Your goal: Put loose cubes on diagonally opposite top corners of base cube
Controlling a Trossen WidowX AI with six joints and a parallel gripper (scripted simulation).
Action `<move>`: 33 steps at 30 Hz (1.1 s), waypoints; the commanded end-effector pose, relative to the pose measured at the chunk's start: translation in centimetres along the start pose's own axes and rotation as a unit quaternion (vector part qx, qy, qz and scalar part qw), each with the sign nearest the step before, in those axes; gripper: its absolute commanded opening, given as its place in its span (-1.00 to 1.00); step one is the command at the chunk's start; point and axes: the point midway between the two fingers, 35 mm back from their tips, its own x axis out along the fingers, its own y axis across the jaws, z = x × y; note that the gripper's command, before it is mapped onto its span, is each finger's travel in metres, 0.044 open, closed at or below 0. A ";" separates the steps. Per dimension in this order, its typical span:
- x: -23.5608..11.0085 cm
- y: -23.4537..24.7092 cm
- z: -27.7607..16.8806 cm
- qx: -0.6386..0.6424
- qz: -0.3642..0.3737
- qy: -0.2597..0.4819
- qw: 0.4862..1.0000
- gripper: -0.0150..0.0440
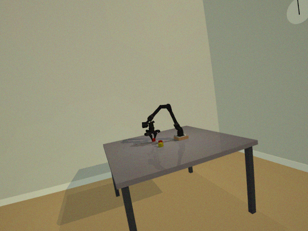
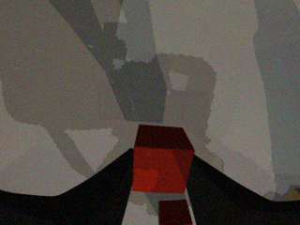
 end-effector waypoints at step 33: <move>-8.8 0.6 -1.4 -0.046 0.005 -0.001 0.999 -0.14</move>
